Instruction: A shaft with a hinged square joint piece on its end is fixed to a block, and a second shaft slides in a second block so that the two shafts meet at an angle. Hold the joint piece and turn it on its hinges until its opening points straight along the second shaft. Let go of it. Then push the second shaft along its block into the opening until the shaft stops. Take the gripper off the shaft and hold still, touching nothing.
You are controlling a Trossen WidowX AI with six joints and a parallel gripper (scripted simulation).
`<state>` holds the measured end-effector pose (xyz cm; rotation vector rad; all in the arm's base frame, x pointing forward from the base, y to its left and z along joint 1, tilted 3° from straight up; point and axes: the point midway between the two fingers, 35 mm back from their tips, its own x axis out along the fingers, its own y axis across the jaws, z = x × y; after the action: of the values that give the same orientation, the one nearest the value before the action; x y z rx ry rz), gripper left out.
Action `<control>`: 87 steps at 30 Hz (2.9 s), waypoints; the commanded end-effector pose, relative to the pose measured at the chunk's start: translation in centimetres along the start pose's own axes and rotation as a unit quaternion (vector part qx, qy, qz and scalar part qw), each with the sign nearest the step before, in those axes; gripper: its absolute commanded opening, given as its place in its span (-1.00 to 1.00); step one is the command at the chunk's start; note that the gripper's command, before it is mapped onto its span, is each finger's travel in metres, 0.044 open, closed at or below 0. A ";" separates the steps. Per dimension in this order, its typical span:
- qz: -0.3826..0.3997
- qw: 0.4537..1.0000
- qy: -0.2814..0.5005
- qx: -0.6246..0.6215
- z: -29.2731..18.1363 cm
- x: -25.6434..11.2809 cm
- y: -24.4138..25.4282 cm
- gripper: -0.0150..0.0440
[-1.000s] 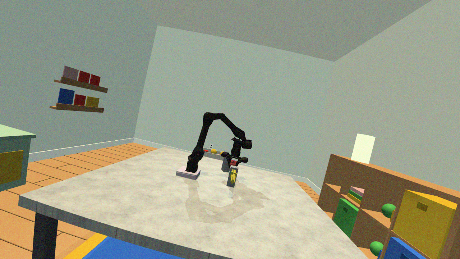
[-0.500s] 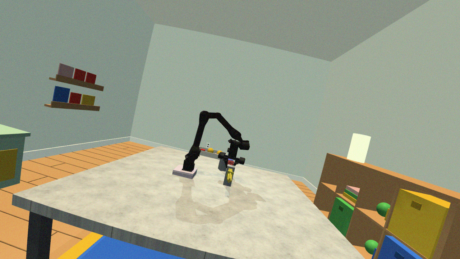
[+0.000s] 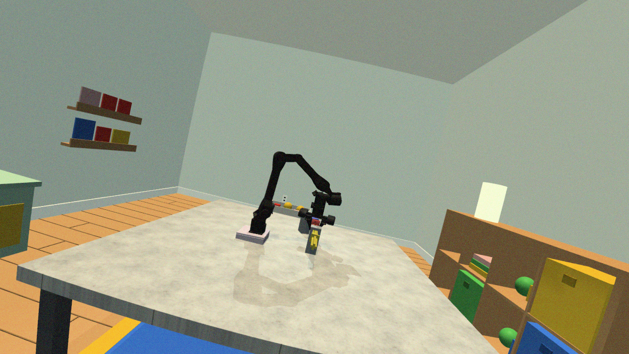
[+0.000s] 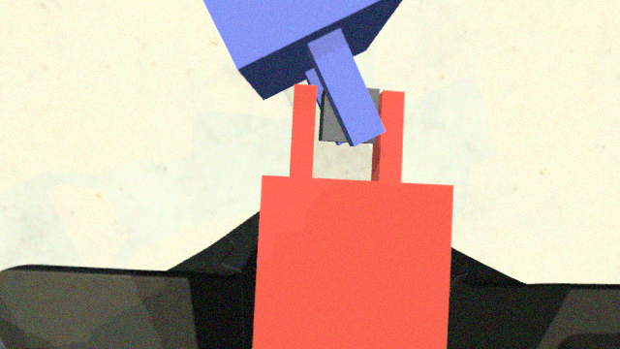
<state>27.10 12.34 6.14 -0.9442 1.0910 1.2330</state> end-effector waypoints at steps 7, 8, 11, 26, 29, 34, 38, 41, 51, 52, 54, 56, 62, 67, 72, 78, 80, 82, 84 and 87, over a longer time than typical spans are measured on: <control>0.000 1.000 0.000 0.000 0.0 0.0 0.0 -0.49; 0.000 1.000 0.000 0.000 0.0 0.0 0.0 -0.49; 0.000 1.000 0.000 0.000 0.0 0.0 0.0 -0.31; 0.000 1.000 0.000 0.000 0.0 0.0 0.0 0.81; 0.000 1.000 0.000 0.000 0.0 0.0 0.0 1.00; 0.000 1.000 0.000 0.000 0.0 0.0 0.0 1.00; 0.000 1.000 0.000 0.000 0.0 0.0 0.0 1.00; 0.004 1.000 0.024 0.002 0.1 -0.2 0.0 1.00; 0.000 0.982 0.189 0.000 0.8 -2.1 0.1 1.00; -0.003 0.979 0.205 -0.002 0.9 -2.3 0.1 1.00; -0.008 0.974 0.226 -0.004 1.0 -2.7 0.1 1.00; -0.007 0.974 0.228 -0.004 1.1 -2.7 0.1 1.00; -0.007 0.974 0.228 -0.004 1.1 -2.7 0.1 1.00; -0.017 0.976 0.215 0.032 1.5 -3.7 0.0 1.00; -0.040 0.974 0.193 0.110 2.2 -6.1 -0.3 1.00; -0.066 0.963 0.163 0.202 2.9 -9.0 -0.4 1.00; -0.072 0.958 0.153 0.232 3.1 -10.0 -0.3 1.00; -0.078 0.951 0.143 0.262 3.2 -11.0 -0.2 1.00; -0.083 0.943 0.133 0.292 3.4 -11.9 -0.1 1.00; -0.090 0.930 0.117 0.337 3.5 -13.4 0.1 1.00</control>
<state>27.54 12.68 18.44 -0.7223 1.4626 0.5809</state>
